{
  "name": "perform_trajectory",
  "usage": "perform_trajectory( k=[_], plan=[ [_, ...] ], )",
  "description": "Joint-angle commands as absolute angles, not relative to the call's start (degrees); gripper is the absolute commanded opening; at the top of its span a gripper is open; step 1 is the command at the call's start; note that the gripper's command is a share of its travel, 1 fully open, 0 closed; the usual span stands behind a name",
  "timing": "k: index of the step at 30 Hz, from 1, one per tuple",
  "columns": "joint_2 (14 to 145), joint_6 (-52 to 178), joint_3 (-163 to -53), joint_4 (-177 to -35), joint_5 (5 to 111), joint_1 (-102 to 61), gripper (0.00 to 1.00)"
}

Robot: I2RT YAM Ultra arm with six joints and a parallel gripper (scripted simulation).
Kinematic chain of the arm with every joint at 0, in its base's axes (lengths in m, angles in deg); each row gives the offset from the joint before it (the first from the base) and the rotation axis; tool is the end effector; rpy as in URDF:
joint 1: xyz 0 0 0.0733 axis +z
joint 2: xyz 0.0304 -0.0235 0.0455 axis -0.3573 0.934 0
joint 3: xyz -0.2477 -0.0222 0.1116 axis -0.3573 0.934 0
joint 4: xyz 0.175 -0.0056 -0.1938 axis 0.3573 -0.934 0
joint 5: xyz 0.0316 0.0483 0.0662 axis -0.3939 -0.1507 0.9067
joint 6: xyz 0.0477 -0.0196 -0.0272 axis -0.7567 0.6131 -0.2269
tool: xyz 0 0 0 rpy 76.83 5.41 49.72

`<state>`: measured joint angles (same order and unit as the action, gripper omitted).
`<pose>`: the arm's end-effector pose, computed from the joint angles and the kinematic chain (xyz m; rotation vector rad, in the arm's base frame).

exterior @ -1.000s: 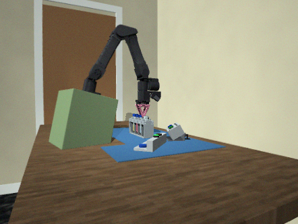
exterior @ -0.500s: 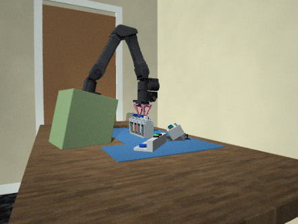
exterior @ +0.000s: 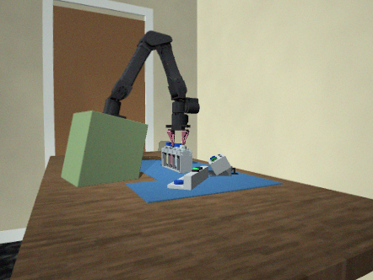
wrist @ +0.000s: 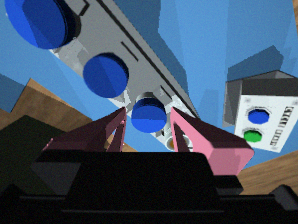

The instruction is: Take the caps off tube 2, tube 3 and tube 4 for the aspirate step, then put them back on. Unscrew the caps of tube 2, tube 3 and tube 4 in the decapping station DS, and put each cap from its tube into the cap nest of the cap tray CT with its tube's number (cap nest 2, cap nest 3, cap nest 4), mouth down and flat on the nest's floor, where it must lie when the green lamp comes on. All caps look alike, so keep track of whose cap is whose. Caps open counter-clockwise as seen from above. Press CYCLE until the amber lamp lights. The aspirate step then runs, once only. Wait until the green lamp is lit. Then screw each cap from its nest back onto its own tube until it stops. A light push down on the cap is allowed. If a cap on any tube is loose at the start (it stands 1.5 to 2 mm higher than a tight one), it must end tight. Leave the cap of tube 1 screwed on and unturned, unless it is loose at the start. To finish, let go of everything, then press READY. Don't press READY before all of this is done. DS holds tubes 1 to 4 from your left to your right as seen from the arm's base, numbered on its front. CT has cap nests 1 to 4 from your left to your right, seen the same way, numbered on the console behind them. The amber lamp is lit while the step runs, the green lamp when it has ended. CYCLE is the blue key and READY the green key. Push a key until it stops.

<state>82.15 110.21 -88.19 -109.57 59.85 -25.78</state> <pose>0.3000 -0.0226 0.0853 -1.0684 2.7426 -0.0740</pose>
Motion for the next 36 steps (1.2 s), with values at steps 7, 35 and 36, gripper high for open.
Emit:
perform_trajectory(
  k=[7,35,36],
  plan=[
    [81.42,132.27,-88.30,-109.34,59.88,-25.86,0.49],
    [81.32,163.09,-88.19,-109.34,59.88,-25.85,0.00],
    [81.34,163.08,-88.20,-109.33,59.87,-25.84,0.00]
  ],
)
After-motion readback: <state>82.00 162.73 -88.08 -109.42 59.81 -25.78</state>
